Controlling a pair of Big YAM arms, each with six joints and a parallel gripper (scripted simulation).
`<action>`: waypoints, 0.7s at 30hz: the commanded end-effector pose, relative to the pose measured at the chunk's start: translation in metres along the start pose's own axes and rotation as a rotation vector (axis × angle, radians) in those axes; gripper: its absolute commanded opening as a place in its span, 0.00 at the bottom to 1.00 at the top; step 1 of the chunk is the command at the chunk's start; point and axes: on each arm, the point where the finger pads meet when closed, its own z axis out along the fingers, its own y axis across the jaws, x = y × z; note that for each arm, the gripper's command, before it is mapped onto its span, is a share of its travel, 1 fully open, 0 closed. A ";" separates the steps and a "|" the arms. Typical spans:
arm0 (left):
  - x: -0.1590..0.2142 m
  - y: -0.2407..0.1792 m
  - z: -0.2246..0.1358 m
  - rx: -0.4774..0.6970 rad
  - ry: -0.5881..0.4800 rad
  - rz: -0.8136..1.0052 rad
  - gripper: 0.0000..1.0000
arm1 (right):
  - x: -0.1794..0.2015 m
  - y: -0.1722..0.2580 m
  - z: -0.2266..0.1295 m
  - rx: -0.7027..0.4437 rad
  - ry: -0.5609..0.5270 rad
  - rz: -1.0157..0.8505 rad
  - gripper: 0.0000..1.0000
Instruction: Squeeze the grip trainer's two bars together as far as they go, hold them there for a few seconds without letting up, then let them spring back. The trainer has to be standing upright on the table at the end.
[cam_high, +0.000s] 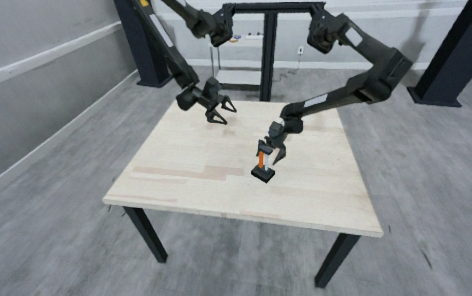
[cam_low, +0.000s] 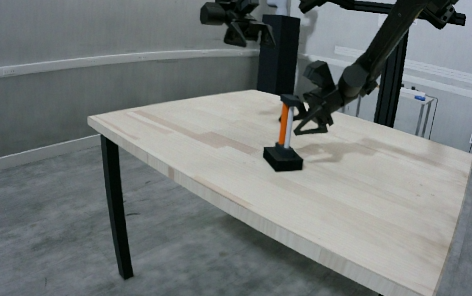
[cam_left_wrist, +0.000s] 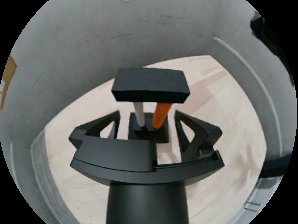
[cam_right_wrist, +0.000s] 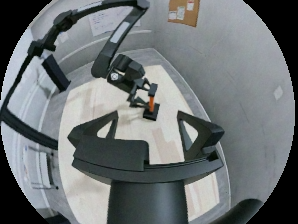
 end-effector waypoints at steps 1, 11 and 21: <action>-0.043 -0.007 -0.024 0.014 -0.044 -0.018 0.92 | -0.005 -0.014 -0.001 0.031 -0.005 -0.015 1.00; -0.065 -0.007 -0.053 0.013 -0.042 -0.006 0.92 | -0.046 -0.004 -0.005 -0.004 -0.110 -0.084 1.00; -0.113 -0.011 -0.117 0.039 -0.016 -0.011 0.92 | -0.091 0.011 -0.015 -0.051 -0.224 -0.164 1.00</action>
